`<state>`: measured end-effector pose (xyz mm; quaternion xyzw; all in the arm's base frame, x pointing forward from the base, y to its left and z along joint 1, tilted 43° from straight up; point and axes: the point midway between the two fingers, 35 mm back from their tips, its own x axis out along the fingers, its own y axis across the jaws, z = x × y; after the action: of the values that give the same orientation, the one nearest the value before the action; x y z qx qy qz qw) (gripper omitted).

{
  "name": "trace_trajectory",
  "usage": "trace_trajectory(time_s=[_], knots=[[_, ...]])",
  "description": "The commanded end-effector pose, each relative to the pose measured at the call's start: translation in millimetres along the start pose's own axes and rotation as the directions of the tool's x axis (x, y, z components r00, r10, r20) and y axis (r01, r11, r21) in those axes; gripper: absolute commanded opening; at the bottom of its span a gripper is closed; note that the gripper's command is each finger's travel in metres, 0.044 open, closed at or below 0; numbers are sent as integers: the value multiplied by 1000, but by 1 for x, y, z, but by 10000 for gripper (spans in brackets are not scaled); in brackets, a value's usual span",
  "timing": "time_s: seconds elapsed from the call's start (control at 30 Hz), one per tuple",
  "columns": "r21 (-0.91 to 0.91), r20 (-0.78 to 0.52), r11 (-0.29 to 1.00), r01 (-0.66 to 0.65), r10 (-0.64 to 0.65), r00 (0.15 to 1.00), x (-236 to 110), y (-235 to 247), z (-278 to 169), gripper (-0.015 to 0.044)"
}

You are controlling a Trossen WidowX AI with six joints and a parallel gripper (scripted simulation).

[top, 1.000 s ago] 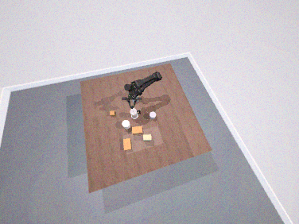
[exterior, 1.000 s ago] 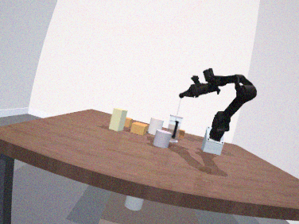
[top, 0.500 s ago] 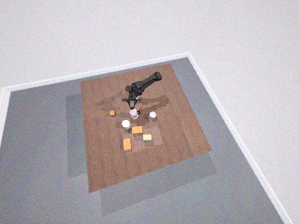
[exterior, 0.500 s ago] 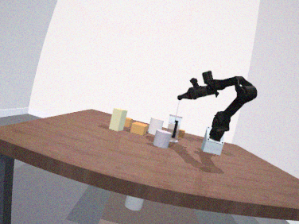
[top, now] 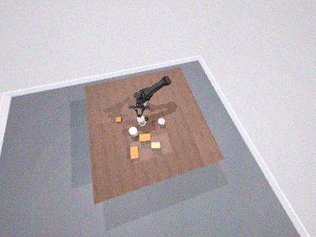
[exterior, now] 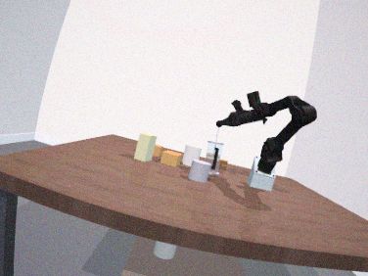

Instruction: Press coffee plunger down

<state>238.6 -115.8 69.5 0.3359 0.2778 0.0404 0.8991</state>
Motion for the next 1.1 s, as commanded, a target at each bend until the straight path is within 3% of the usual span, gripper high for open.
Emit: trace_trajectory(time_s=[0.0,1.07], knots=[[48,-63,999,-1,4,998,10,1,-30,123],[49,-56,999,-6,9,998,36,2,-39,123]])
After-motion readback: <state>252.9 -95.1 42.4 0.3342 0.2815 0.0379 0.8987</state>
